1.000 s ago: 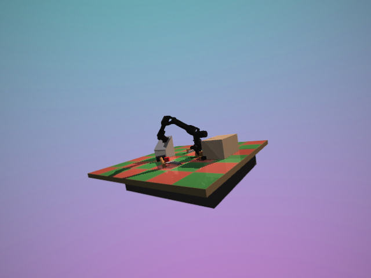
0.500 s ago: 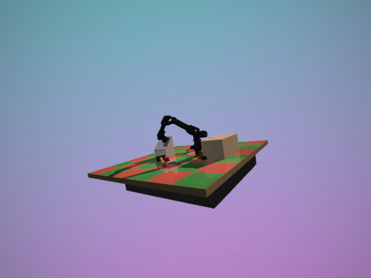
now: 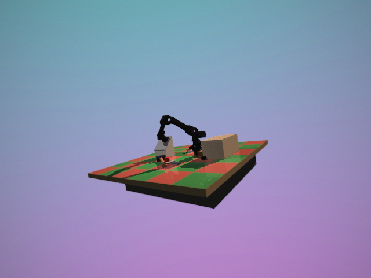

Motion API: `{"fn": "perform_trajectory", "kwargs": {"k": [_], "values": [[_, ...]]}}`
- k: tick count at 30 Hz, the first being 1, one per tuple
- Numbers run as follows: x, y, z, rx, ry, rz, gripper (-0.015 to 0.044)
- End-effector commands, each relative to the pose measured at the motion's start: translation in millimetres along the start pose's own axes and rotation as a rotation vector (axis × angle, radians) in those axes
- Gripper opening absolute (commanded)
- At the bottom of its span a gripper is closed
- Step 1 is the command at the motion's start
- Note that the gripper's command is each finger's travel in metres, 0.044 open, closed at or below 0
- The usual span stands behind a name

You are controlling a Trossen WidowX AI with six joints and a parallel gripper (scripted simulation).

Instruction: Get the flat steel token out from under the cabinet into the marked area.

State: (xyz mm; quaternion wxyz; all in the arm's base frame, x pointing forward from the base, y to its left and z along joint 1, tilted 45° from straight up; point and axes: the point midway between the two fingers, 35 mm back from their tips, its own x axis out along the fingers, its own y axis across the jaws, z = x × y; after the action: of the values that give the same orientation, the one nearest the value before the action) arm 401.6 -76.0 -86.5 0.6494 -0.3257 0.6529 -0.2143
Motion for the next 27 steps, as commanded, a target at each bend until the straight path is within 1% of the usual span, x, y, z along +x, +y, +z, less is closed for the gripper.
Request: {"fn": "perform_trajectory", "kwargs": {"k": [1, 27], "values": [[1, 1, -7, -0.009, 0.006, 0.001, 0.0], [1, -1, -31, -0.01, 0.007, 0.001, 0.0]]}}
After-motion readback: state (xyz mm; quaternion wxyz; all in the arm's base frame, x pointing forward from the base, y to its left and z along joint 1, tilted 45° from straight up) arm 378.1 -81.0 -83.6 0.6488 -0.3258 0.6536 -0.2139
